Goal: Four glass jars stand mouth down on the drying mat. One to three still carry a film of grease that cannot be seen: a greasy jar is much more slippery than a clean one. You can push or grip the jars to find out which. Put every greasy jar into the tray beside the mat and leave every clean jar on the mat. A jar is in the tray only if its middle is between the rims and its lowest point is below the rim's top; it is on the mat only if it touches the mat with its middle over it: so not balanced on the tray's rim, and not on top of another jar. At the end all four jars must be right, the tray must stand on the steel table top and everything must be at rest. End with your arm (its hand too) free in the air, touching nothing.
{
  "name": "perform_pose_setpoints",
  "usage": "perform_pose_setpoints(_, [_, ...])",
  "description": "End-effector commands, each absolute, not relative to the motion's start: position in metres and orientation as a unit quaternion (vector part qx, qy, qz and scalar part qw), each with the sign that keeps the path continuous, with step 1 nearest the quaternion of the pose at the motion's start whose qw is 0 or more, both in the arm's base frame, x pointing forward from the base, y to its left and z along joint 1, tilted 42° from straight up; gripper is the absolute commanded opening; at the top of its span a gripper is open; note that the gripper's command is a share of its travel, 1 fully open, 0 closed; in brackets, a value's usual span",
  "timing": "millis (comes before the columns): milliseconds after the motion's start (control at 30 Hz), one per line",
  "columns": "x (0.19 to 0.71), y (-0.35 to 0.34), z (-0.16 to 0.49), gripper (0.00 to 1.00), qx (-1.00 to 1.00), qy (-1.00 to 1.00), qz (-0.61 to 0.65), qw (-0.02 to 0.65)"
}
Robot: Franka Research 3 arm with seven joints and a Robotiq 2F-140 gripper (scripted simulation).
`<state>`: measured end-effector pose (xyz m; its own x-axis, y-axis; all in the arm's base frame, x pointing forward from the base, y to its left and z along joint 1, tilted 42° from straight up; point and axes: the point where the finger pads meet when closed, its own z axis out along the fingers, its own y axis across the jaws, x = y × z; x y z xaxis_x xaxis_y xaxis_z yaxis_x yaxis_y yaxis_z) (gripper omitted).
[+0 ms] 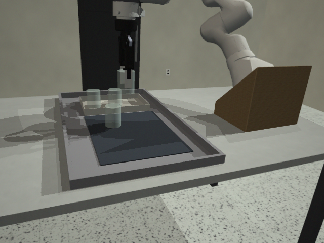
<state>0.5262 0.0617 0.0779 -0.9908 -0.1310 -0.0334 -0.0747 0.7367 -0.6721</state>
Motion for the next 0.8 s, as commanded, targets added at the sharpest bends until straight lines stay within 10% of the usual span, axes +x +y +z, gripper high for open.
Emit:
perform_pose_setpoints(0, [0.525,0.056,0.083,0.00,-0.063,0.931,-0.358,0.040])
perform_pose_setpoints(767, [0.505,0.005,0.126,0.00,-0.063,0.931,-0.358,0.040])
